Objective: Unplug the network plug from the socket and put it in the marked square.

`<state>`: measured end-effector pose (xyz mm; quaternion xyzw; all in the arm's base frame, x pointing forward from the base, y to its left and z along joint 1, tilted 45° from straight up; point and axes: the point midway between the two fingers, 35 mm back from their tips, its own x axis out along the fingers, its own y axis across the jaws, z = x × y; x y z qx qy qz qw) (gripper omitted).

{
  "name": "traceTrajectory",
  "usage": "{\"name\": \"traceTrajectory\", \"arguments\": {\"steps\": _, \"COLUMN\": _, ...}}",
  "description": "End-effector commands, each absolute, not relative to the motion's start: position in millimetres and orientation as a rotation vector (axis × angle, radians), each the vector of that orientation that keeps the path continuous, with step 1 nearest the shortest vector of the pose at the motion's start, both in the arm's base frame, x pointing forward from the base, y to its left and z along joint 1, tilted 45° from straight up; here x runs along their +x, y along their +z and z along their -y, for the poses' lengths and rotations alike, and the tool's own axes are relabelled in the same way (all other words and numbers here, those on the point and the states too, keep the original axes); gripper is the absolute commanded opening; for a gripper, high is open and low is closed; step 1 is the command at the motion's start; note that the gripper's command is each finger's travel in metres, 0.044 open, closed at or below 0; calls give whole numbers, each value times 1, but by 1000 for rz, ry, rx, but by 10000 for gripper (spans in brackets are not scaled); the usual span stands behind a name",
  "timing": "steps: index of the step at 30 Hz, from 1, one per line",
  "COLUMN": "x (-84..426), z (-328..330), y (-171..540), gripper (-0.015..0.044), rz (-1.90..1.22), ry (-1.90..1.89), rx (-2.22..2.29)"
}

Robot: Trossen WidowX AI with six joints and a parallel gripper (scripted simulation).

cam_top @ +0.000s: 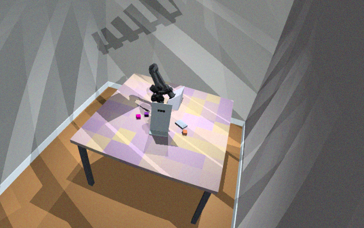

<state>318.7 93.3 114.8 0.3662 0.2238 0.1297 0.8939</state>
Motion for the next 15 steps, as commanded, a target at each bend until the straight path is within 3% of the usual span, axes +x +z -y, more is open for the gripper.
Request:
{"name": "traceTrajectory", "arguments": {"steps": 1, "x": 316, "z": -93, "y": 115, "gripper": 0, "rz": -465, "ry": 275, "rx": 757}}
{"name": "traceTrajectory", "arguments": {"steps": 15, "x": 312, "z": -92, "y": 116, "gripper": 0, "rz": -465, "ry": 275, "rx": 757}}
